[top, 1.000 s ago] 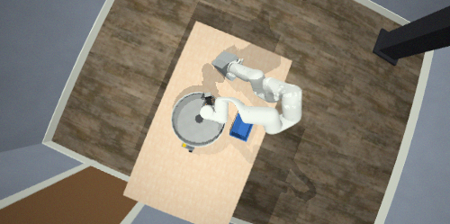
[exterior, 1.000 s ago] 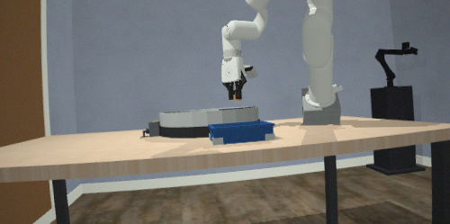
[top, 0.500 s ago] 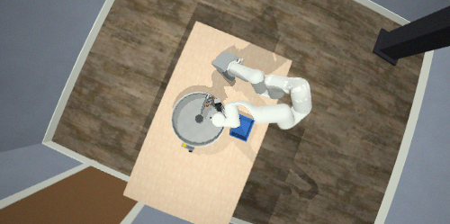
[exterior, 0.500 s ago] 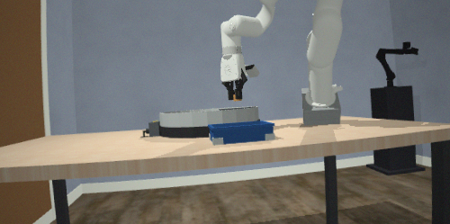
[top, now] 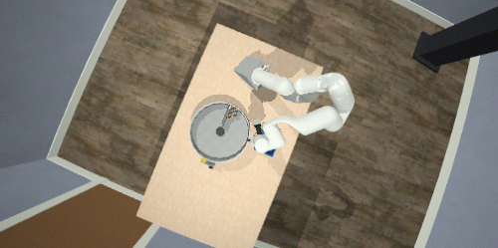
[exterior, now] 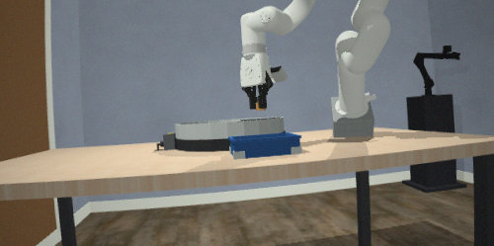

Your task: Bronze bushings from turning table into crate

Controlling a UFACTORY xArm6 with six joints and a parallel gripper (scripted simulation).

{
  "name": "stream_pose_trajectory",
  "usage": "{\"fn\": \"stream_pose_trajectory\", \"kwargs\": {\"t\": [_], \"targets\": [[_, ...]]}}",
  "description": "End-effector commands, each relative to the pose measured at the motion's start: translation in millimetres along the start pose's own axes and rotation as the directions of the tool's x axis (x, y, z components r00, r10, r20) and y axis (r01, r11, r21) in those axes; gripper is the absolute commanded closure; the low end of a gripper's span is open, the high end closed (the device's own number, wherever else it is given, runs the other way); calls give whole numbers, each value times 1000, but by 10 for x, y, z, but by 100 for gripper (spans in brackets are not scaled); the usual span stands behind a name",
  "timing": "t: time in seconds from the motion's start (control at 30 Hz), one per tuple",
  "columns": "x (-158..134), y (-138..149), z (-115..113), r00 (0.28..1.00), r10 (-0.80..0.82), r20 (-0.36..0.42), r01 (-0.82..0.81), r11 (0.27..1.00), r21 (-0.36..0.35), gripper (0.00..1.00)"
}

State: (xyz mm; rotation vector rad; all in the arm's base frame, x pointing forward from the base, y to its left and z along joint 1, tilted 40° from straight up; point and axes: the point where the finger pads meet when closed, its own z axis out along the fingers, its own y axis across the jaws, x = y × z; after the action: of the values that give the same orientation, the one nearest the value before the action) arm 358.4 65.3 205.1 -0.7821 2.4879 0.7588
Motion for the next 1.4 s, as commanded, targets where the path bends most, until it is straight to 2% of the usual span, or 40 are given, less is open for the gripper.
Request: {"fn": "stream_pose_trajectory", "kwargs": {"t": [0.0,0.23,0.4,1.1,1.23,1.37], "targets": [[-247,224,0,1000,6,-7,-6,1000,12,100],[-612,594,8,1000,6,-7,-6,1000,12,100],[-739,723,11,1000,6,-7,-6,1000,12,100],[-761,745,25,1000,6,-7,-6,1000,12,100],[-761,745,138,1000,6,-7,-6,1000,12,100],[-761,745,354,1000,6,-7,-6,1000,12,100]]}}
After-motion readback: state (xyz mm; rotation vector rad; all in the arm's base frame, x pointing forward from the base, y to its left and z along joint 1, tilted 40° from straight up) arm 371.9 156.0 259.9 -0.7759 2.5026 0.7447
